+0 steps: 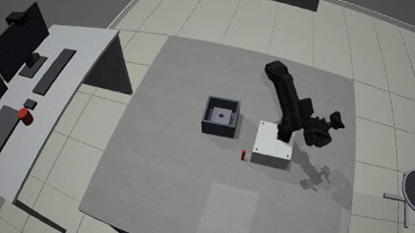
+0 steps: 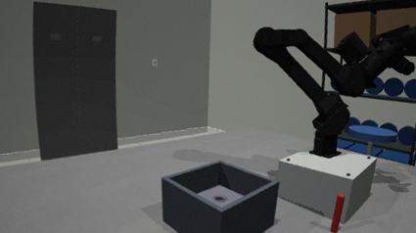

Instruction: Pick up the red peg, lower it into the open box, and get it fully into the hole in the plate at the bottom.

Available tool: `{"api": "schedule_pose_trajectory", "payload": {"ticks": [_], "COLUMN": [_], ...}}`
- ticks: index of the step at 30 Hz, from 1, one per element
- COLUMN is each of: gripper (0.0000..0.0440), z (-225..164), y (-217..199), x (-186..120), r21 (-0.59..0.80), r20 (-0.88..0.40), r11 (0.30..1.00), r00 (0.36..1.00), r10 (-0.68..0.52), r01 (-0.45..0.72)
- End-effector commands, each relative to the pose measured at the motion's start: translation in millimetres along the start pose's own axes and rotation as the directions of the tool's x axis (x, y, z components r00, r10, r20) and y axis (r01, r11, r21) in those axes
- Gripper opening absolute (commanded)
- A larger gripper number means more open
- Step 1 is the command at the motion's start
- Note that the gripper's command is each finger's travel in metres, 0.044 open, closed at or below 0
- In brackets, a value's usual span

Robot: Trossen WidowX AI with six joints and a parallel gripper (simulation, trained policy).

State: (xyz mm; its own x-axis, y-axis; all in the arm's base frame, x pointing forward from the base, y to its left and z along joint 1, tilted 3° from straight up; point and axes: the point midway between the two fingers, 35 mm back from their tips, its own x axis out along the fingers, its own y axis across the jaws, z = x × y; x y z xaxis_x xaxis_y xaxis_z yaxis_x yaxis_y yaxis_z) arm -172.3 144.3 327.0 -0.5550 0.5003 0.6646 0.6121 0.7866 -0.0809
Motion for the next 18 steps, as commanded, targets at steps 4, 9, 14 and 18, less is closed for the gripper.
{"api": "schedule_pose_trajectory", "payload": {"ticks": [4,9,14,18], "gripper": [0.0440,0.0440,0.0440,0.0440], "z": [-7.2,-12.0,-12.1,-12.7], "y": [14.5,39.0,68.0,92.5], "x": [10.1,20.3,27.2,30.6], "r21": [0.120,0.268,0.403,0.502], "r20": [-0.018,-0.020,-0.001,0.015], "r11": [0.991,0.953,0.885,0.812], "r00": [0.998,0.988,0.967,0.942], "r10": [0.065,0.155,0.254,0.334], "r01": [-0.062,-0.144,-0.232,-0.296]}}
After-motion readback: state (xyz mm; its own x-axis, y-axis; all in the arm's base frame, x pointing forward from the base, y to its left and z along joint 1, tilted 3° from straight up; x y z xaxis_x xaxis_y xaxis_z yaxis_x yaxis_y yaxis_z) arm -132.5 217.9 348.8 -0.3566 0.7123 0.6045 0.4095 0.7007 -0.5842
